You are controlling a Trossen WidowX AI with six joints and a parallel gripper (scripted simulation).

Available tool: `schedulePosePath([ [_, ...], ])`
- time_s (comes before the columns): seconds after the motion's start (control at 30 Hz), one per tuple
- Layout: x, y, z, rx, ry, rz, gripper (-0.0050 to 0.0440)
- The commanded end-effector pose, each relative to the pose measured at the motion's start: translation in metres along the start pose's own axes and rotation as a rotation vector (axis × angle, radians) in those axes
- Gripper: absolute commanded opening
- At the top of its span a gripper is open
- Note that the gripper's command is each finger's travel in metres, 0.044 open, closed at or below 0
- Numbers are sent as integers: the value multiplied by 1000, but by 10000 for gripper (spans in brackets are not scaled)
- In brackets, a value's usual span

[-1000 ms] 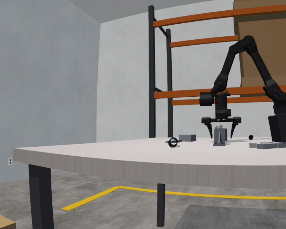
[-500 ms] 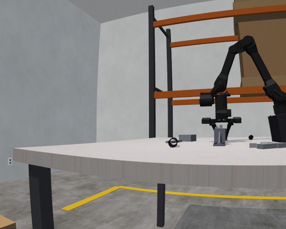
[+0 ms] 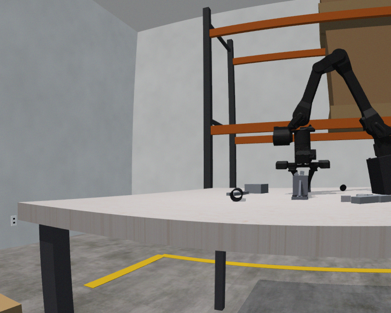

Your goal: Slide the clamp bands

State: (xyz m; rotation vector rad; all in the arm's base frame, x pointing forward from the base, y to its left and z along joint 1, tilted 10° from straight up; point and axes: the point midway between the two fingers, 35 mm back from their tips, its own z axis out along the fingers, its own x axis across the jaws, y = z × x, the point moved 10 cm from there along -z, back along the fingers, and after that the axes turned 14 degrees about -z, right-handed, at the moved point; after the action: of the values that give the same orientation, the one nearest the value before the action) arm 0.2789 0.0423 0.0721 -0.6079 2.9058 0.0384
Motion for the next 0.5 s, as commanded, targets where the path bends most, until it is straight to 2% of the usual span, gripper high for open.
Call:
schedulePosePath([
  [0.0, 0, 0, 1, -4, 1, 0, 130],
  [0.47, 0, 0, 1, -4, 1, 0, 37],
])
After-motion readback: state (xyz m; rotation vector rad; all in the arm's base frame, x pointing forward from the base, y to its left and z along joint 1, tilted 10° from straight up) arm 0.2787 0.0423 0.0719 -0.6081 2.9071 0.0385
